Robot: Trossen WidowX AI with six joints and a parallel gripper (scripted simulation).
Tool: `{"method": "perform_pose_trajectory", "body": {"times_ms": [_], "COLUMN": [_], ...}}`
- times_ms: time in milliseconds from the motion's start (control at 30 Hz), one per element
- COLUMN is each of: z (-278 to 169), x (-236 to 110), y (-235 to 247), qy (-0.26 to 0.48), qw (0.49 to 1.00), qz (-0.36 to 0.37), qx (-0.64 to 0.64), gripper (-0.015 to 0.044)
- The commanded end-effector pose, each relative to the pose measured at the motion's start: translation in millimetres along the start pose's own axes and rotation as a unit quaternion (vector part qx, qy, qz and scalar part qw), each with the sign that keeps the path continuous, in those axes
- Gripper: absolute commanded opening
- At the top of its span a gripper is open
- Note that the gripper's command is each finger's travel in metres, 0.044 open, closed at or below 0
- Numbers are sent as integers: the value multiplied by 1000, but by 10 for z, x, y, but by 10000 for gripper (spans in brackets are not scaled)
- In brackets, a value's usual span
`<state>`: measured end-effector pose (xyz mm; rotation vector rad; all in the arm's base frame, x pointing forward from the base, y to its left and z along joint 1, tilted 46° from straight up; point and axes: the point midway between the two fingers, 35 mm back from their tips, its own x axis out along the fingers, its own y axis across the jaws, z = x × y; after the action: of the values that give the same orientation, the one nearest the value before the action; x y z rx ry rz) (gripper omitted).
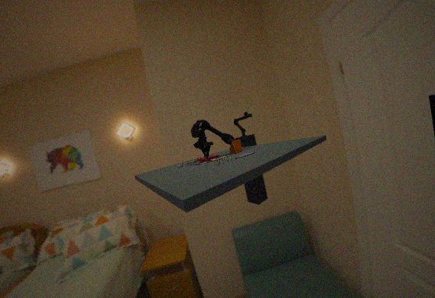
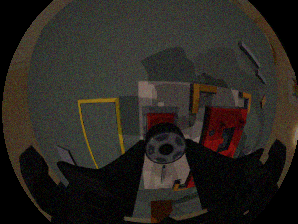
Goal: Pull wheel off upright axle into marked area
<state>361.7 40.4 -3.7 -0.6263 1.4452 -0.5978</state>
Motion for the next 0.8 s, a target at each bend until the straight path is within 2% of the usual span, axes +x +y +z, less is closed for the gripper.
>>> {"method": "perform_pose_trajectory", "body": {"times_ms": [0,767], "z": [12,9], "x": [-43,-120], "y": [0,1], "qy": [-3,-4], "qw": [1000,1000], "qz": [1,1], "qx": [2,1], "gripper": [0,0]}}
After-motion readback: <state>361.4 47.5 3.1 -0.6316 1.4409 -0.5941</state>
